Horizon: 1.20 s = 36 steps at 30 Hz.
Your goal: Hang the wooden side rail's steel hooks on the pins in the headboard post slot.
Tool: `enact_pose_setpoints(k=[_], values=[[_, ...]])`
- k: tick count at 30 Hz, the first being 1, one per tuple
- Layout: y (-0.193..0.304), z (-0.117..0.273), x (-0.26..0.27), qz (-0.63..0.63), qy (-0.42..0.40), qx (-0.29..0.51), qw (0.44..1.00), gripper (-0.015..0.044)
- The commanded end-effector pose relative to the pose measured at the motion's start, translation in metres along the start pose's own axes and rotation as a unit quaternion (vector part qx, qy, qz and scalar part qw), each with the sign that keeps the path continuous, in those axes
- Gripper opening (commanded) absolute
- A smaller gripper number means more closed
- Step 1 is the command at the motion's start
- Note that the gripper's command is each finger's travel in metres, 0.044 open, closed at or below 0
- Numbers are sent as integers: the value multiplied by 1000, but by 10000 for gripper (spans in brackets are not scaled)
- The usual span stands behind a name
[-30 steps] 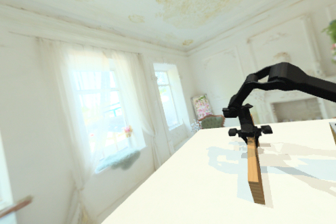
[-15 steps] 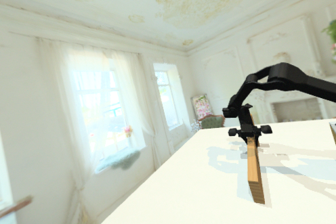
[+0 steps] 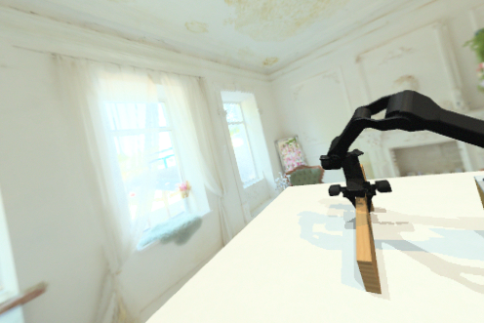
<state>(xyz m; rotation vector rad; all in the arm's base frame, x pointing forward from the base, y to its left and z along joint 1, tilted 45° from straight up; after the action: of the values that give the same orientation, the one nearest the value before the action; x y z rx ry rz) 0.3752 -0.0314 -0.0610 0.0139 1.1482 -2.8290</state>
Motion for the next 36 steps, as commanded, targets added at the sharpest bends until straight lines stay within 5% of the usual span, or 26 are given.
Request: enact_pose_setpoints(k=[1, 36], values=[[4, 6, -1, 0, 9, 1, 1000, 0], [7, 4, 2, 0, 9, 2, 1000, 0]])
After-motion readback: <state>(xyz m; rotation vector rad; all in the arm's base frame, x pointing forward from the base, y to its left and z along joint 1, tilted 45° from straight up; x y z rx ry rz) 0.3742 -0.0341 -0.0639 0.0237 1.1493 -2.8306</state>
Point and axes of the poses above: the point midway between the two fingers, 35 mm back from their tips, its own z axis back along the fingers, its own x axis across the jaws, y = z × x, the point moved 3 cm from there along z, back along the fingers, and after that the axes turned 1 degree about z, right-handed, at the moved point
